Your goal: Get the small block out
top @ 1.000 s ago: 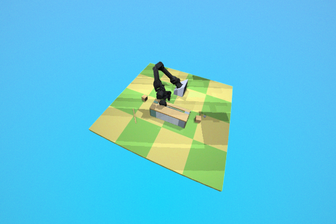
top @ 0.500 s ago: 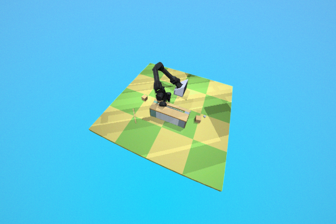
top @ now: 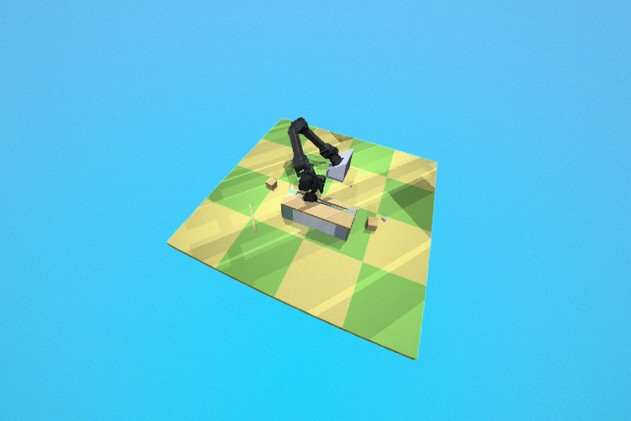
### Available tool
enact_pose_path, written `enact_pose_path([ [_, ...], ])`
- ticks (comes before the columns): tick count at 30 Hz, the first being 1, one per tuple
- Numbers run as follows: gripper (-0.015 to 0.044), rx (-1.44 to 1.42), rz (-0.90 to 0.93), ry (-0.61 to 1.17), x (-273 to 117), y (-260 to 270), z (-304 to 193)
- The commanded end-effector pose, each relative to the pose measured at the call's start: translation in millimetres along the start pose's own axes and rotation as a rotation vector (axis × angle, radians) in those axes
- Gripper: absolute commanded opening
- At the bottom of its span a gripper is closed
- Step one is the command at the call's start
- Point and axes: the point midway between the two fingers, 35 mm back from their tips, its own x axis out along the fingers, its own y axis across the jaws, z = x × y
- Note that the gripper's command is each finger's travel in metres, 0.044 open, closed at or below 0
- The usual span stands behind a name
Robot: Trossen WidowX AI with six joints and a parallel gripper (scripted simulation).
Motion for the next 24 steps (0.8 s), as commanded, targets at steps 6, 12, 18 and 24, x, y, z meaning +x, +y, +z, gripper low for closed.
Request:
enact_pose_path([
  [6,0.0400,0.001,0.001,0.005,8.7,-0.2,-24.7],
  [12,0.0400,0.001,0.001,0.005,9.6,-0.5,-27.3],
  [18,0.0400,0.001,0.001,0.005,6.4,-1.1,-18.1],
  [24,0.0400,0.001,0.001,0.005,7.3,-1.1,-20.7],
])
